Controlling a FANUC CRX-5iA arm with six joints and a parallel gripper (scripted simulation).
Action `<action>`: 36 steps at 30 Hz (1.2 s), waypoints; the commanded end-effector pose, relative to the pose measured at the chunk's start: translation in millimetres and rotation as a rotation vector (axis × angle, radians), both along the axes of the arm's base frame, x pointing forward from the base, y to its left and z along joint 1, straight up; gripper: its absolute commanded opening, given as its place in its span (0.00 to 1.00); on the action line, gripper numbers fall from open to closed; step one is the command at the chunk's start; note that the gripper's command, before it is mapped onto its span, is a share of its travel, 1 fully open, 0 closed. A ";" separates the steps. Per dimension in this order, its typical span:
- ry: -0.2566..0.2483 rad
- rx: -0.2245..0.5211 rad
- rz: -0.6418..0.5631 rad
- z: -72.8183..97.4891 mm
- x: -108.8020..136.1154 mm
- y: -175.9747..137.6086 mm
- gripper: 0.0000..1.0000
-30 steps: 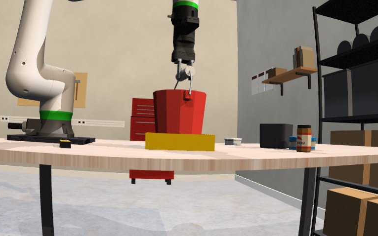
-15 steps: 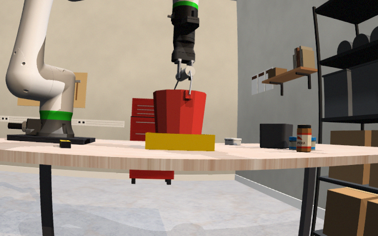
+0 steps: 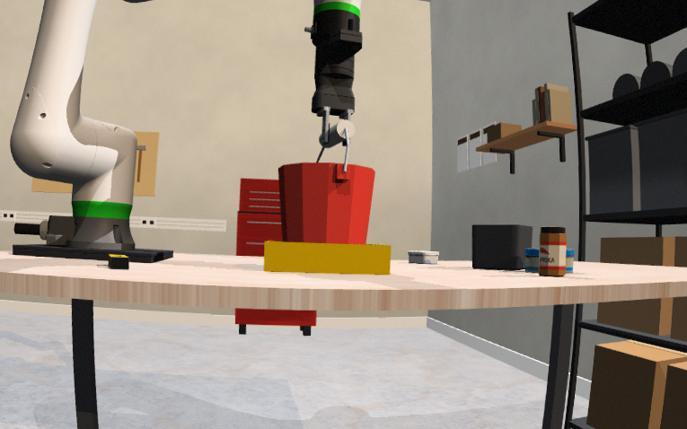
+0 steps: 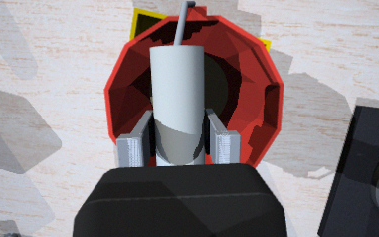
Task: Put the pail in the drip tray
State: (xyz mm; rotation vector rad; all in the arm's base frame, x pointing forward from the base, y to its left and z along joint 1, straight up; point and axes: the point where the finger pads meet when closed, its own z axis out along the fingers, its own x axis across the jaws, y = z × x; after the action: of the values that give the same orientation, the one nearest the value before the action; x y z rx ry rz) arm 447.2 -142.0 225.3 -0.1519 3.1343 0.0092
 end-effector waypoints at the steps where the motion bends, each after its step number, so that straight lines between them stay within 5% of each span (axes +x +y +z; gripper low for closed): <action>1: -0.002 0.000 0.000 0.8 0.4 0.0 0.00; 6: -0.002 0.000 0.000 0.8 0.4 0.0 0.00; 7: -0.002 0.000 0.000 0.8 0.4 0.0 1.00; 36: -0.002 0.000 0.000 0.8 0.4 0.0 1.00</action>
State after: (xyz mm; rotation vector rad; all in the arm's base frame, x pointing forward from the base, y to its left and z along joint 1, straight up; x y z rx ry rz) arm 447.2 -142.0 225.4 -0.1519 3.1342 0.0093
